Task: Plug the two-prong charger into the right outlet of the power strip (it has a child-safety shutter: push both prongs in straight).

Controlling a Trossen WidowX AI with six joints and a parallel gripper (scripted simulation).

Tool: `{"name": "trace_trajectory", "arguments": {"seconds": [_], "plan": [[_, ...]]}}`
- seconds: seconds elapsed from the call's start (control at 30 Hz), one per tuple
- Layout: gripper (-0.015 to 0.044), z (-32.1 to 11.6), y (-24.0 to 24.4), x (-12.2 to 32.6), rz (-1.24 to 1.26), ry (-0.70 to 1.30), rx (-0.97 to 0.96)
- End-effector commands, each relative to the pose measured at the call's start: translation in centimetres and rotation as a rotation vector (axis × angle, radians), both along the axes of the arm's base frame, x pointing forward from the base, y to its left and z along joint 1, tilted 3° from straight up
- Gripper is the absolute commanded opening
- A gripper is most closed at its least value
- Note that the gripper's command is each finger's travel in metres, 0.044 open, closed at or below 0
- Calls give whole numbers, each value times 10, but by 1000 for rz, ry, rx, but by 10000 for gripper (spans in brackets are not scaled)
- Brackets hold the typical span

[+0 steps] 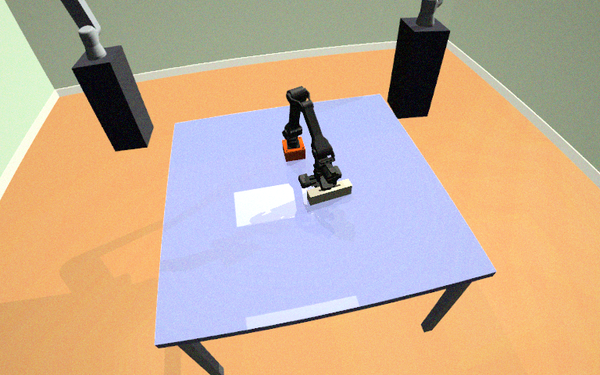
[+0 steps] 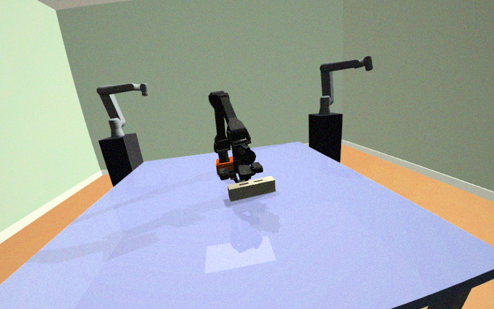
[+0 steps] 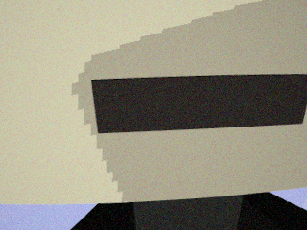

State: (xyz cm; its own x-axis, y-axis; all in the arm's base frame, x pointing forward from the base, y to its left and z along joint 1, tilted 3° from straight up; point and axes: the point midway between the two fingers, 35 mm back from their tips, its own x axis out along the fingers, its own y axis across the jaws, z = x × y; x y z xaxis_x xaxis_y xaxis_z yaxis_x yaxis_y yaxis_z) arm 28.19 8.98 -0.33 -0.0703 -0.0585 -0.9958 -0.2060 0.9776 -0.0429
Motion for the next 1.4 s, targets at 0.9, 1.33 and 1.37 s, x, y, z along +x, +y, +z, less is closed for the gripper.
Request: {"name": "trace_trajectory", "arguments": {"seconds": [0.9, 1.33, 1.37], "plan": [[236, 0, 0, 1, 1, 1, 0], [440, 0, 0, 0, 1, -3, 1], [440, 0, 0, 0, 1, -4, 1]]}}
